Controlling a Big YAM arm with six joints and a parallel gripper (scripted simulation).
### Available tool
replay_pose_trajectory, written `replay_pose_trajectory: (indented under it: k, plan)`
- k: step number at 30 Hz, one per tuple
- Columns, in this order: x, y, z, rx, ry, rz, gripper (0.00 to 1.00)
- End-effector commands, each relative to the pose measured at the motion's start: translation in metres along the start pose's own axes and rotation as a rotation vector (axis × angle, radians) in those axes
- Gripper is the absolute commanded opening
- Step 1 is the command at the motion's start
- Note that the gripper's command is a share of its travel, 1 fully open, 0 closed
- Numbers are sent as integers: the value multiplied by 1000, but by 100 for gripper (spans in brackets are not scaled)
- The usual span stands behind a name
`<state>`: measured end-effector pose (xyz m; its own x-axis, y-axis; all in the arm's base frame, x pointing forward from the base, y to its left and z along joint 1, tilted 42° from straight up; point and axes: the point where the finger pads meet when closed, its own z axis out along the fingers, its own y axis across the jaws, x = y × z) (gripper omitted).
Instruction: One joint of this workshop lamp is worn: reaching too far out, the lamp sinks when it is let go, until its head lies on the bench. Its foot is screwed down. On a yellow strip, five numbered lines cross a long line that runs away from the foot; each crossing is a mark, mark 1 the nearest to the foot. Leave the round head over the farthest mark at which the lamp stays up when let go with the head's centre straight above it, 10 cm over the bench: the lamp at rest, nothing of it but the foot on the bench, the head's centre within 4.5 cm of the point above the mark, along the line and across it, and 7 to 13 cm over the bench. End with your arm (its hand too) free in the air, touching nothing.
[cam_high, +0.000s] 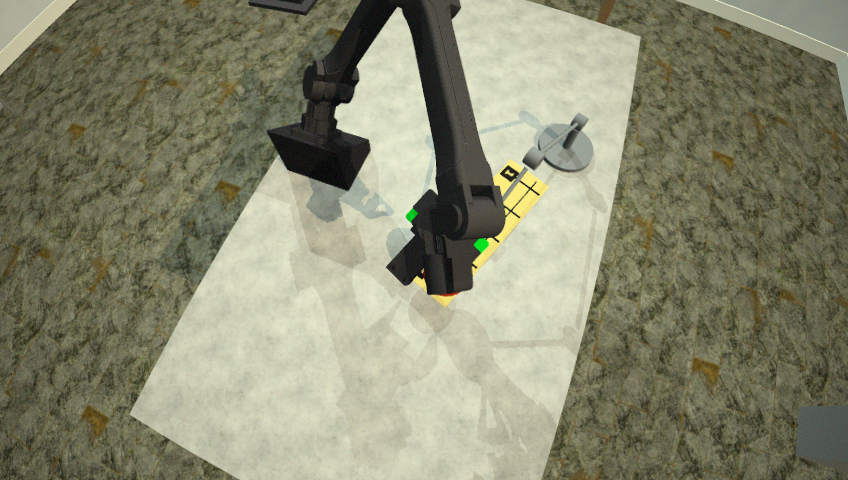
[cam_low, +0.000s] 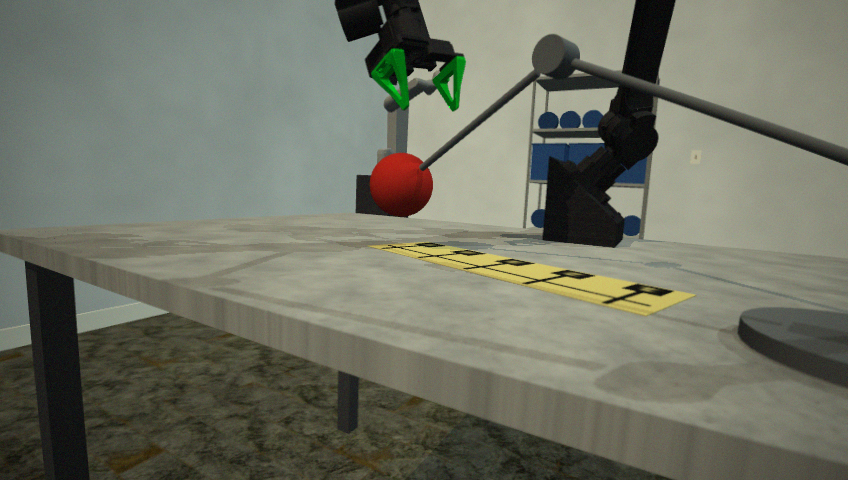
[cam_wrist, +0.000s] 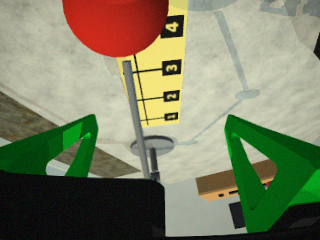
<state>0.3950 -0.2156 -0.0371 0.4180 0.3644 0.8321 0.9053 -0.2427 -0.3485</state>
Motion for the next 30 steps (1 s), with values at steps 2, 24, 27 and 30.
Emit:
replay_pose_trajectory:
  k: [2, 24, 27, 30]
  plan:
    - [2, 3, -6, -13, -6, -10, 100]
    - [1, 0, -3, -7, -2, -3, 100]
    - [1, 0, -3, -6, -1, -2, 100]
    - [1, -1, -3, -6, 0, -1, 100]
